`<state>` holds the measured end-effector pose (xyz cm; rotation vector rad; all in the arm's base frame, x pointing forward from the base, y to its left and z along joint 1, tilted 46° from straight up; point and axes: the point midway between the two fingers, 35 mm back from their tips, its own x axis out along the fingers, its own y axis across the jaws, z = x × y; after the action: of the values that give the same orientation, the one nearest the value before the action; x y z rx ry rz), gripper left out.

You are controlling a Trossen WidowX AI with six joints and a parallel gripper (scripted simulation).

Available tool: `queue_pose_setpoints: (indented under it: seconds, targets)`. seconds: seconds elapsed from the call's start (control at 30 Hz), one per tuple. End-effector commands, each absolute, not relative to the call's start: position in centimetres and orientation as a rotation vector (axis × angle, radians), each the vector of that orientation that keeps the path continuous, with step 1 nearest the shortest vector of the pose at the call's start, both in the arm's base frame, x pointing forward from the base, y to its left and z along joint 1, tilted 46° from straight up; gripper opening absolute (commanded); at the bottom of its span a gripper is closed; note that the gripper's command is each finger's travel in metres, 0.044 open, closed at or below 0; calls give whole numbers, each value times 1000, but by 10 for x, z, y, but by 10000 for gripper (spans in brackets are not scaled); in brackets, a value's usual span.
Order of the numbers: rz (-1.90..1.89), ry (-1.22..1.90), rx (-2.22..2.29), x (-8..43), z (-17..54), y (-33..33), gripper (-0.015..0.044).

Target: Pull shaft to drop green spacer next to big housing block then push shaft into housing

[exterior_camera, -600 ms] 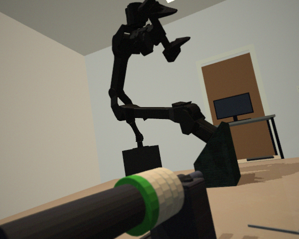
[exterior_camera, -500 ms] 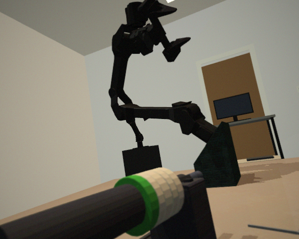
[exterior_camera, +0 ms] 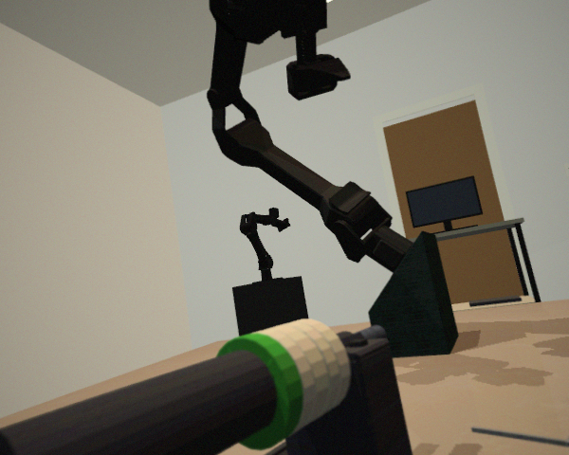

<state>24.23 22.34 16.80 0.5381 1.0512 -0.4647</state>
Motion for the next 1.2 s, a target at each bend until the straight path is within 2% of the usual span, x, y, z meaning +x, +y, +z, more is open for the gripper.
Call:
queue_pose_setpoints:
  seconds: [0.0, 0.2, 0.37, 0.5, 1.17]
  targets:
    - [-534, 1046, 297, 292, 136, 200, 440]
    - [-629, 1132, -100, 354, 73, 144, 440]
    - [-676, 1281, -420, 387, 15, 82, 440]
    - [-681, 1341, -516, 387, -12, 69, 440]
    - [-681, 1341, -516, 389, -11, 68, 440]
